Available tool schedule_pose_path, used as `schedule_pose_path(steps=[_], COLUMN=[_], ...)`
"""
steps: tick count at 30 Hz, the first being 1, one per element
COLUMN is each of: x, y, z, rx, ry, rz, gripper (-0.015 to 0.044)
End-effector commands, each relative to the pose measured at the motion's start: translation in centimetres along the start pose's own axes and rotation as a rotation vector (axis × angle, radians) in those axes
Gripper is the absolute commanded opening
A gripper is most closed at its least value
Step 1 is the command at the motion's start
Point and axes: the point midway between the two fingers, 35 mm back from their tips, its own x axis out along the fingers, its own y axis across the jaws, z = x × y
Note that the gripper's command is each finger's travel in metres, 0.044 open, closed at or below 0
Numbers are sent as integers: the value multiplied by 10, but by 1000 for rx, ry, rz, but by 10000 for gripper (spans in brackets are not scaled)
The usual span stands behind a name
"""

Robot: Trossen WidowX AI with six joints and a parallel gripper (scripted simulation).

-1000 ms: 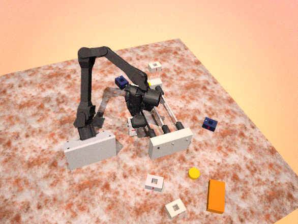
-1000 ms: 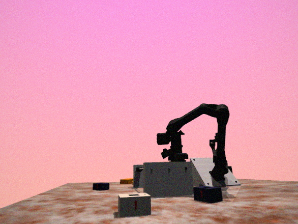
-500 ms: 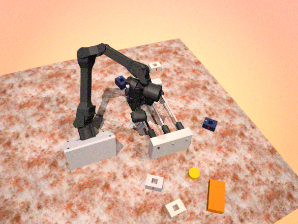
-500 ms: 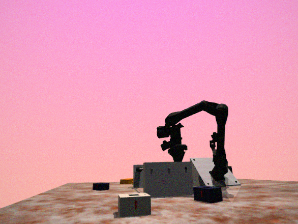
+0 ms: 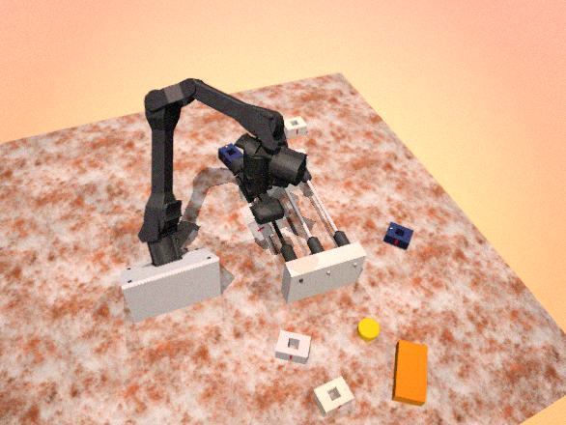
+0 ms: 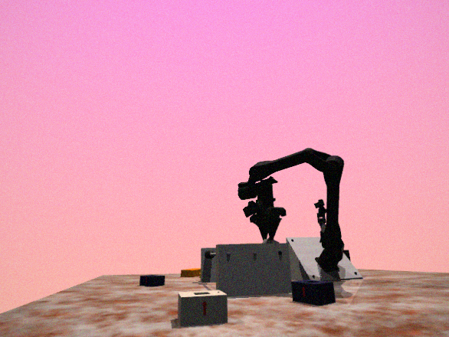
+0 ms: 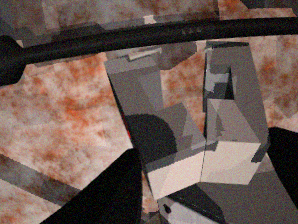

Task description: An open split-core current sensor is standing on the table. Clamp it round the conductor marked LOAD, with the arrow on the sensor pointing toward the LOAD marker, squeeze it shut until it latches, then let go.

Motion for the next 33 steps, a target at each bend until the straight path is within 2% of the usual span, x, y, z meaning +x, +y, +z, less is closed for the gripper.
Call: schedule_pose_path(steps=[1, 33], x=[-7, -39], y=[0, 0], z=[2, 3], rx=[-120, -1200], ry=[-29, -164], rz=[-7, -130], gripper=[0, 0])
